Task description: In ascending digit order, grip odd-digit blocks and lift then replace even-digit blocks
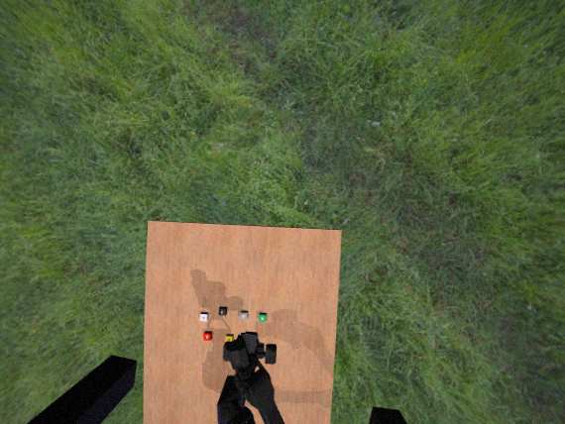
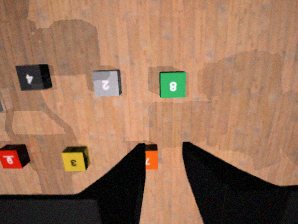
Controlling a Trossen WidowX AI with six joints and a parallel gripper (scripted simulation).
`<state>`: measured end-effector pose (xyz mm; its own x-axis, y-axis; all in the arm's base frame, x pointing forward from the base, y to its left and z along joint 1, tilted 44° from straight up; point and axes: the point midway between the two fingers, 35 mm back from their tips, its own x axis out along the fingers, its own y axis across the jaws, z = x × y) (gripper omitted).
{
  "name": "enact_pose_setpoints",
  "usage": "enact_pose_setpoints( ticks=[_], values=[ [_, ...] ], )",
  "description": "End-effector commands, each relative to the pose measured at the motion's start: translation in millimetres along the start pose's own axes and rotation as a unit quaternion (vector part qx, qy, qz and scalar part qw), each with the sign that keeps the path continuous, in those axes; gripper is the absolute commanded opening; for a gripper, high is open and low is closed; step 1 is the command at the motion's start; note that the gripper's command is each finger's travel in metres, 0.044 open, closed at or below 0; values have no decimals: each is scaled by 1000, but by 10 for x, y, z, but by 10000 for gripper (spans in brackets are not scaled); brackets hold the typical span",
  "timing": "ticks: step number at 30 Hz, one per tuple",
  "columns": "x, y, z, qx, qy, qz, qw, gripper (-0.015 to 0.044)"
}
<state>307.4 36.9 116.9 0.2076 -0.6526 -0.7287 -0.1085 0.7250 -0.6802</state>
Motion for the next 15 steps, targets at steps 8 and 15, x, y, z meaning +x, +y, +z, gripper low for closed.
enact_pose_setpoints(
  ticks=[8, 15],
  values=[
    [64, -125, 330, 0, 0, -4, 1000, 146],
    [843, -143, 325, 0, 0, -6, 1000, 330]
  ],
)
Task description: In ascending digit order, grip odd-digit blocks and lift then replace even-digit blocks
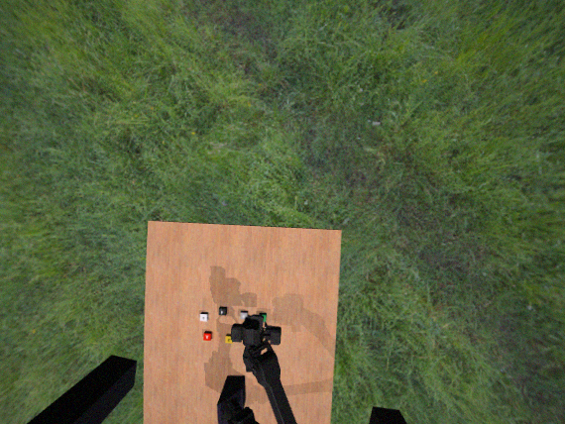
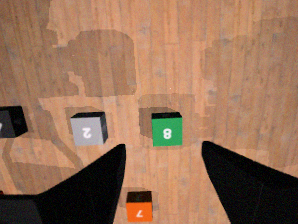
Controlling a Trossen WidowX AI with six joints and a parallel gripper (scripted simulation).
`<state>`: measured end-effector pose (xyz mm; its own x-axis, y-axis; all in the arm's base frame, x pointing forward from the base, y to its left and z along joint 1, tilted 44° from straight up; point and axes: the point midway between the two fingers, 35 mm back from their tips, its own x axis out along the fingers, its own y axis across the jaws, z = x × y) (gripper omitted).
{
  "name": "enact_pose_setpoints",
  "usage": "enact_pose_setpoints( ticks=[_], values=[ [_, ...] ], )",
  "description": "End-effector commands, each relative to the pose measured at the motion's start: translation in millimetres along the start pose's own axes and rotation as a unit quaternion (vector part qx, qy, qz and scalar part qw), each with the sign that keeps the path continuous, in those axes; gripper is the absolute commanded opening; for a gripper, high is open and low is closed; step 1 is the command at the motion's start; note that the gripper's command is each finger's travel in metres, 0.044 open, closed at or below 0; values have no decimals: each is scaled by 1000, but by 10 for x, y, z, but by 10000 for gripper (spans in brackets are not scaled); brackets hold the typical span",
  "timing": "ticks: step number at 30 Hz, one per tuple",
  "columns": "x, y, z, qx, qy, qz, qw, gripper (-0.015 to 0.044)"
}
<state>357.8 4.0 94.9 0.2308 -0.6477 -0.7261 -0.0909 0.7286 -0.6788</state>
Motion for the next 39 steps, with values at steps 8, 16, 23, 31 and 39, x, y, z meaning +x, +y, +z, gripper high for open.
enact_pose_setpoints(
  ticks=[8, 16, 23, 31, 39],
  values=[
    [386, -1, -84, -9, 12, -6, 1000, 400],
    [519, -2, -84, -9, 12, -6, 1000, 400],
    [634, -5, -88, -9, 12, -7, 1000, 400],
    [723, -9, -95, -9, 12, -7, 1000, 400],
    [723, -9, -95, -9, 12, -7, 1000, 190]
  ],
)
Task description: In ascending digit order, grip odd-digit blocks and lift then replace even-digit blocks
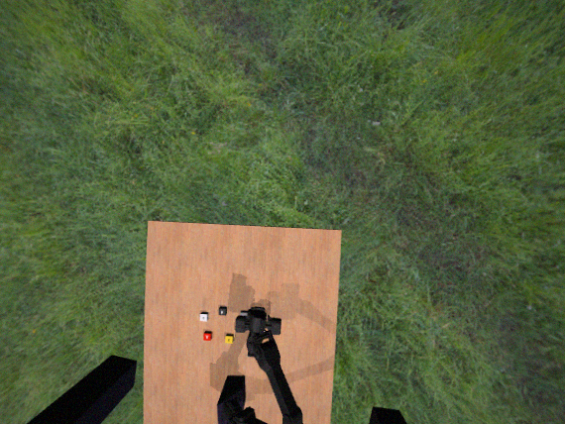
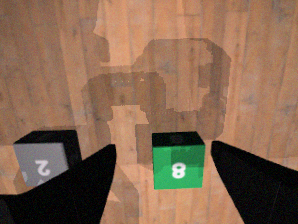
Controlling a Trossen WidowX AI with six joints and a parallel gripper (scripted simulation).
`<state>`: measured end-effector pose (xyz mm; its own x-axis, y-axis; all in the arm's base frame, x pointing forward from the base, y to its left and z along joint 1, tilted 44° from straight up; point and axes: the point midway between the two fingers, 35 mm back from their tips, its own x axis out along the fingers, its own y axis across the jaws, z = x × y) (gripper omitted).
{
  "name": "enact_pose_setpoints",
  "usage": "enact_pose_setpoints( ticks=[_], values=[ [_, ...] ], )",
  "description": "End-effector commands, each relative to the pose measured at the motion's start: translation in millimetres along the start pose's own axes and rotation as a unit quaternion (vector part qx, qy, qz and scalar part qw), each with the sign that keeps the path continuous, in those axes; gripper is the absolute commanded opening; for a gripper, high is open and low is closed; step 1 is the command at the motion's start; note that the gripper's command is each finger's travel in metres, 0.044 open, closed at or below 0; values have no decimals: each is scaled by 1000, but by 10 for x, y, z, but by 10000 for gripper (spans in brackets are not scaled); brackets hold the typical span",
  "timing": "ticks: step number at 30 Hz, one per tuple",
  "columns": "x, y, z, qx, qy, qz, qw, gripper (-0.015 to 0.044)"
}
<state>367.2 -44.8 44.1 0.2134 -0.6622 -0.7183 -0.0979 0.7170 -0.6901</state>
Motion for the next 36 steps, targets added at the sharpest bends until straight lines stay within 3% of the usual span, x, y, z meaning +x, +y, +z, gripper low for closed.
enact_pose_setpoints(
  ticks=[1, 3, 36],
  values=[
    [17, 11, -20, -4, 2, 0, 1000, 164],
    [17, 11, -20, -4, 2, 0, 1000, 120],
    [-133, 12, -19, -4, 2, 0, 1000, 120]
  ],
)
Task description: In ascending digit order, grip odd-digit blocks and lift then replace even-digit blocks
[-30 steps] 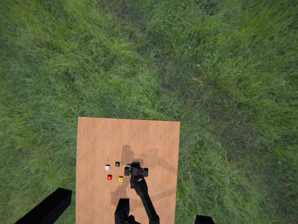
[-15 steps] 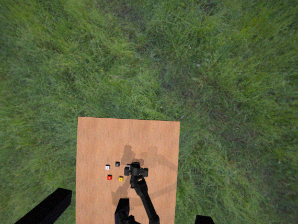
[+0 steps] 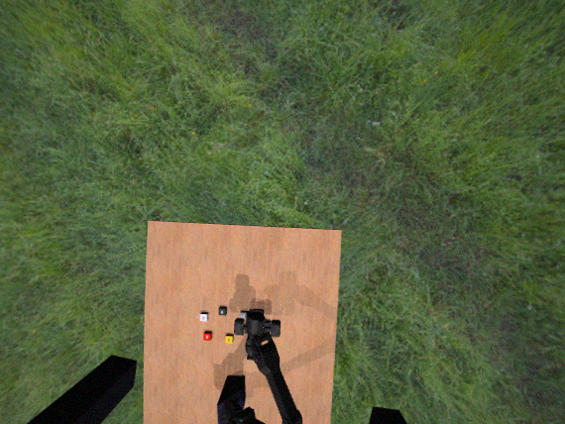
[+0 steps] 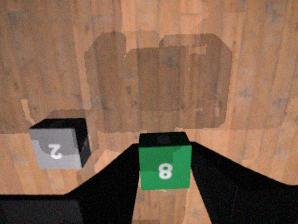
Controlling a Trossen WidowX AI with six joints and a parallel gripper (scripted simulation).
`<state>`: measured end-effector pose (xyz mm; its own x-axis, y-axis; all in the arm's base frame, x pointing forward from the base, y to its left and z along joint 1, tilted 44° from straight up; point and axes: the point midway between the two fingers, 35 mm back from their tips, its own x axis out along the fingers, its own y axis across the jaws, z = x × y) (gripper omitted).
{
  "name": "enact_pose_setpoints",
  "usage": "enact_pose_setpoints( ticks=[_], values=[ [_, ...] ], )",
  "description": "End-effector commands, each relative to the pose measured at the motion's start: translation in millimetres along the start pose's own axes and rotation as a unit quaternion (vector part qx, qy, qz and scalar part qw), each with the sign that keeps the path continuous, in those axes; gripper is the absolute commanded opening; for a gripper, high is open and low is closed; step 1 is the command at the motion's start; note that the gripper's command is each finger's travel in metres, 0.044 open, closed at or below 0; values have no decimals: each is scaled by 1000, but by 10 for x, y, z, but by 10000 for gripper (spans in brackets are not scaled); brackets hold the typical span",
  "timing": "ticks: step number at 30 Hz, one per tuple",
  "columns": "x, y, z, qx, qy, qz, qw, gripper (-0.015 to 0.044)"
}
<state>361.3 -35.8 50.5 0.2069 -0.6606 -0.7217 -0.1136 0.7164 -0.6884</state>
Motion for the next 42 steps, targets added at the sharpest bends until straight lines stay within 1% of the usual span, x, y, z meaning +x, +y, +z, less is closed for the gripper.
enact_pose_setpoints(
  ticks=[1, 8, 17, 27, 37, 38, 42],
  values=[
    [-15, -15, 12, 4, -1, -2, 1000, 120],
    [-4, -15, 13, 4, -1, -2, 1000, 120],
    [132, -16, 12, 4, -1, -2, 1000, 120],
    [135, -16, 12, 4, -1, -2, 1000, 120],
    [135, -16, 12, 4, -1, -2, 1000, 382],
    [135, -16, 12, 4, -1, -2, 1000, 400],
    [106, -15, 13, 4, -1, -2, 1000, 400]
  ],
)
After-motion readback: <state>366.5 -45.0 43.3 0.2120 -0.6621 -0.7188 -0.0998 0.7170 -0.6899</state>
